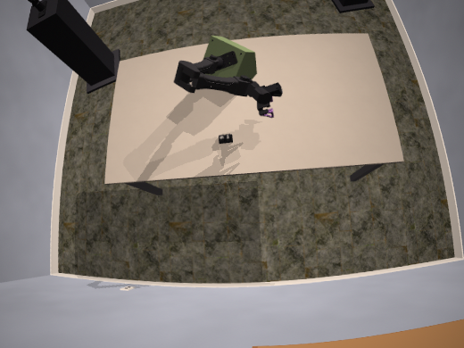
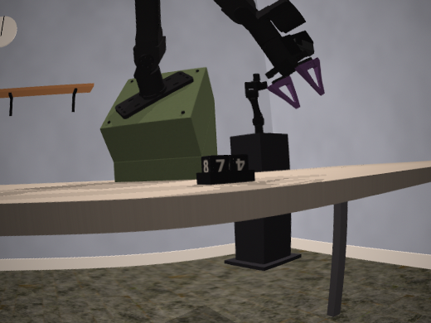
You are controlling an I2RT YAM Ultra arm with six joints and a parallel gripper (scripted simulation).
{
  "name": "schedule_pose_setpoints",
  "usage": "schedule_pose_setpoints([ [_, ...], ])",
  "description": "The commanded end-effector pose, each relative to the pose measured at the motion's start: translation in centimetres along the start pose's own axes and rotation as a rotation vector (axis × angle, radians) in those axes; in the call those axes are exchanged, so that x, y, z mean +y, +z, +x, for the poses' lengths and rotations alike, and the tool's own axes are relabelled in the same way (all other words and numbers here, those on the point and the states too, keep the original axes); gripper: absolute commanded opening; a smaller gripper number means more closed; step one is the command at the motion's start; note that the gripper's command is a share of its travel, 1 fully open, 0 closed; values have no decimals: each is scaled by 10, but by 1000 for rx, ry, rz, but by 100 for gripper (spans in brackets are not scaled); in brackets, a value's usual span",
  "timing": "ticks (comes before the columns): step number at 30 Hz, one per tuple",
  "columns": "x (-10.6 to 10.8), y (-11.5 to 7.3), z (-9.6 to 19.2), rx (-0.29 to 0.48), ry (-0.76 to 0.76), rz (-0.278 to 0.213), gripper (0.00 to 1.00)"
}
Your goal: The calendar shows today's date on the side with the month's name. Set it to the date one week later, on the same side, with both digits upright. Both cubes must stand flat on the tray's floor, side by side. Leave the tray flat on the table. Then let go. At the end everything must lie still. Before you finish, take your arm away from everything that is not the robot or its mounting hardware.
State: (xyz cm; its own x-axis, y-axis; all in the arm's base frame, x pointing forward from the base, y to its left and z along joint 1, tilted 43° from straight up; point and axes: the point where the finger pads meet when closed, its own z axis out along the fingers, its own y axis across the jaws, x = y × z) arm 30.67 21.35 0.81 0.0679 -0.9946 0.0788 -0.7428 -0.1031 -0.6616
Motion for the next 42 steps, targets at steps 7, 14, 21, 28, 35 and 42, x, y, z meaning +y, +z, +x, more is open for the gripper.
schedule_pose_setpoints([
  [7,-85,-42,127,253,-41,-52,100],
  [14,-100,-71,183,350,-51,-102,100],
  [21,-105,-112,242,448,-59,-170,100],
  [28,-105,-112,242,448,-59,-170,100],
  [35,-105,-112,242,448,-59,-170,100],
  [42,-105,-108,244,448,-59,-170,100],
])
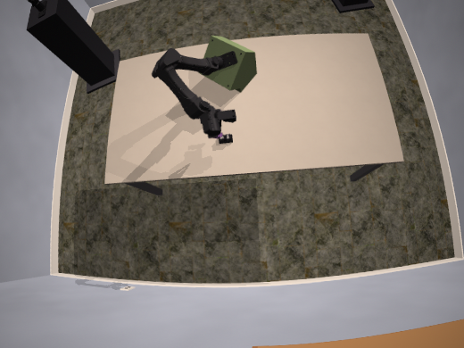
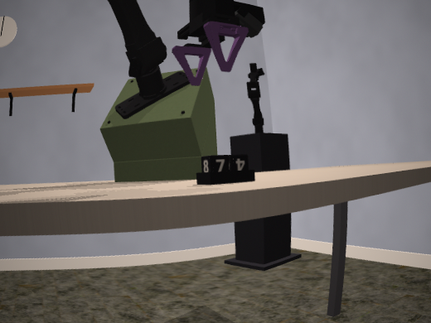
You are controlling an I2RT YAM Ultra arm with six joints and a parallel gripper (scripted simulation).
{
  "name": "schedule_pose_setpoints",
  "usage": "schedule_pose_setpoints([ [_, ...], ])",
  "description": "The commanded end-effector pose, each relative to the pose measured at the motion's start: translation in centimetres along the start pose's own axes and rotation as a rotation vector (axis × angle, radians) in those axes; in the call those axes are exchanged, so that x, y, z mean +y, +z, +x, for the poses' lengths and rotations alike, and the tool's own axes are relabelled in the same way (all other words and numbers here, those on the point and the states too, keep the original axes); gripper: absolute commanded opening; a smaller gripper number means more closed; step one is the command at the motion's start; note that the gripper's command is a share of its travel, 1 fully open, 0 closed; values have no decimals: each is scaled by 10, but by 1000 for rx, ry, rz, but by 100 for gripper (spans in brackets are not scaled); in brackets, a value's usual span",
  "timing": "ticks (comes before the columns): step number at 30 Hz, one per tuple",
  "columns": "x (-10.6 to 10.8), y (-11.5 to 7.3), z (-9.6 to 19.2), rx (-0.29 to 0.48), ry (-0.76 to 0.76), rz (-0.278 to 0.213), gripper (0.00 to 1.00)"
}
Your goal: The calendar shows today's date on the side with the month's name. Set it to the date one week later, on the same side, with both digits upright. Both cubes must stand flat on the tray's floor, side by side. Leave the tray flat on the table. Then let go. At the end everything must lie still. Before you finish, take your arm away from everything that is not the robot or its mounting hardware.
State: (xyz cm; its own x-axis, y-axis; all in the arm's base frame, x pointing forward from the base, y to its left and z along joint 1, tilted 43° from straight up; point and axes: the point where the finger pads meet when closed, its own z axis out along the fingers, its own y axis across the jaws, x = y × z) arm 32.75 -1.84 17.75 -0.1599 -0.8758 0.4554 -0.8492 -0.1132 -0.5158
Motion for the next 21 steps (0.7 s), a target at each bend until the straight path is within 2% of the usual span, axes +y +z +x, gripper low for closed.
schedule_pose_setpoints([
  [1,-1,0,-2,-9,-3,5,100],
  [3,-2,8,-2,-9,-3,4,100],
  [7,-2,48,-2,-8,-4,5,100],
  [9,-1,52,-2,-7,-4,5,100],
  [10,-1,52,-2,-7,-4,5,45],
  [21,-1,52,-2,-7,-4,5,45],
])
